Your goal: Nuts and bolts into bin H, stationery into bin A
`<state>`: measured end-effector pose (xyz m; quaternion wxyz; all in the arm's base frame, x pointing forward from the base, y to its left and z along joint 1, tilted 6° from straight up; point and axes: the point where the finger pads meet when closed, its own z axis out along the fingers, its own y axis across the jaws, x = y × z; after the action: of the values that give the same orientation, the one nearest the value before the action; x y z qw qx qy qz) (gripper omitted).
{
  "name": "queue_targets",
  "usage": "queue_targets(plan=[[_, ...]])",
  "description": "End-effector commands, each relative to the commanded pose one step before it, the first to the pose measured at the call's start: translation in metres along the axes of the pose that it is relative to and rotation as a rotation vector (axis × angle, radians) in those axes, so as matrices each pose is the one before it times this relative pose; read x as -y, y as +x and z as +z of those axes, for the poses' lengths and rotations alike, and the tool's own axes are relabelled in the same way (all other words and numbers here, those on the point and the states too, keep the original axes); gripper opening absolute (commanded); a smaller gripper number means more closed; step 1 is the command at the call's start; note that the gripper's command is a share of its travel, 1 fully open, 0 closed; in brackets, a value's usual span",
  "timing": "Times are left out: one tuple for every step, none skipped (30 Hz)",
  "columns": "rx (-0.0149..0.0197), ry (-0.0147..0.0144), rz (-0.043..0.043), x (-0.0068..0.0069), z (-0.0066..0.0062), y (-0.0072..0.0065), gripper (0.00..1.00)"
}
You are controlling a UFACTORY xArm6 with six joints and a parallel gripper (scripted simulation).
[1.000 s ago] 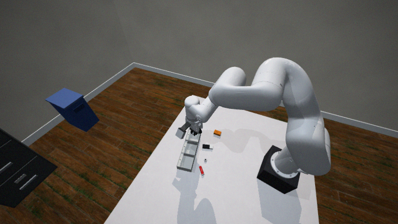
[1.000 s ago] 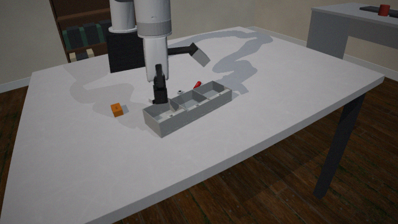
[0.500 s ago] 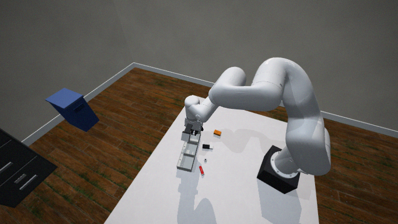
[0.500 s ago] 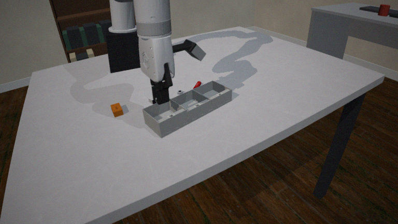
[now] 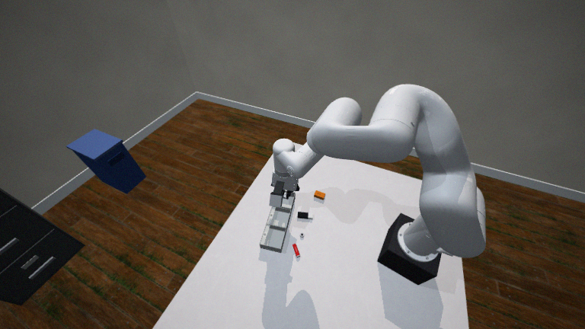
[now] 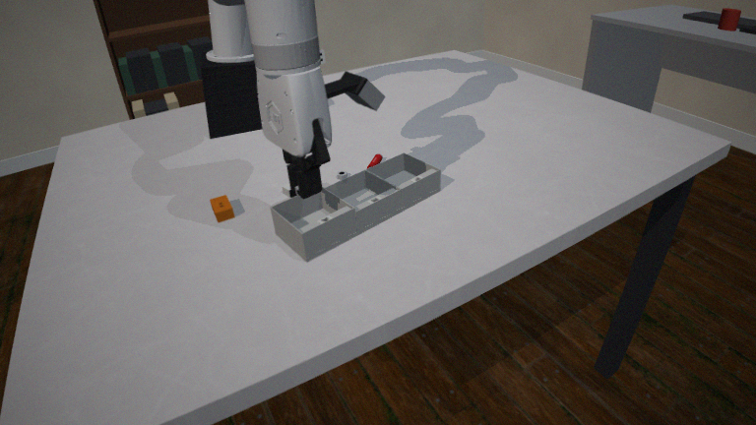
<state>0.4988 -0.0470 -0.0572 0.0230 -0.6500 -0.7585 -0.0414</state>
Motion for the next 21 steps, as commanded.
queue_targets(plan=[[0.00004,-0.00448,-0.00089,-0.00166,-0.00159,-0.00059,0.00],[-0.00004,-0.00001,-0.00001,0.00003,0.00001,-0.00006,0.00],[-0.00001,0.00000,0.00000,0.00001,0.00000,-0.00003,0.00],[0.00001,0.00002,0.00001,0.00003,0.00194,0.00001,0.00],[-0.00004,-0.00002,-0.00001,0.00000,0.00207,-0.00001,0.00],[0.00000,0.00000,0.00000,0.00001,0.00200,0.00000,0.00],[0.00000,0.00000,0.00000,0.00001,0.00200,0.00000,0.00],[0.00000,0.00000,0.00000,0.00001,0.00200,0.00000,0.00],[0.00000,0.00000,0.00000,0.00001,0.00200,0.00000,0.00],[0.00000,0.00000,0.00000,0.00001,0.00200,0.00000,0.00],[0.00000,0.00000,0.00000,0.00001,0.00200,0.00000,0.00],[0.00000,0.00000,0.00000,0.00001,0.00200,0.00000,0.00],[0.00000,0.00000,0.00000,0.00001,0.00200,0.00000,0.00],[0.00000,0.00000,0.00000,0.00001,0.00200,0.00000,0.00],[0.00000,0.00000,0.00000,0.00001,0.00200,0.00000,0.00],[0.00000,0.00000,0.00000,0.00001,0.00200,0.00000,0.00],[0.00000,0.00000,0.00000,0.00000,0.00000,0.00000,0.00],[0.00000,0.00000,0.00000,0.00000,0.00000,0.00000,0.00],[-0.00001,0.00000,0.00000,0.00000,0.00201,0.00000,0.00],[0.00000,0.00000,0.00000,0.00001,0.00200,0.00000,0.00],[0.00000,0.00000,0.00000,0.00001,0.00200,0.00000,0.00]])
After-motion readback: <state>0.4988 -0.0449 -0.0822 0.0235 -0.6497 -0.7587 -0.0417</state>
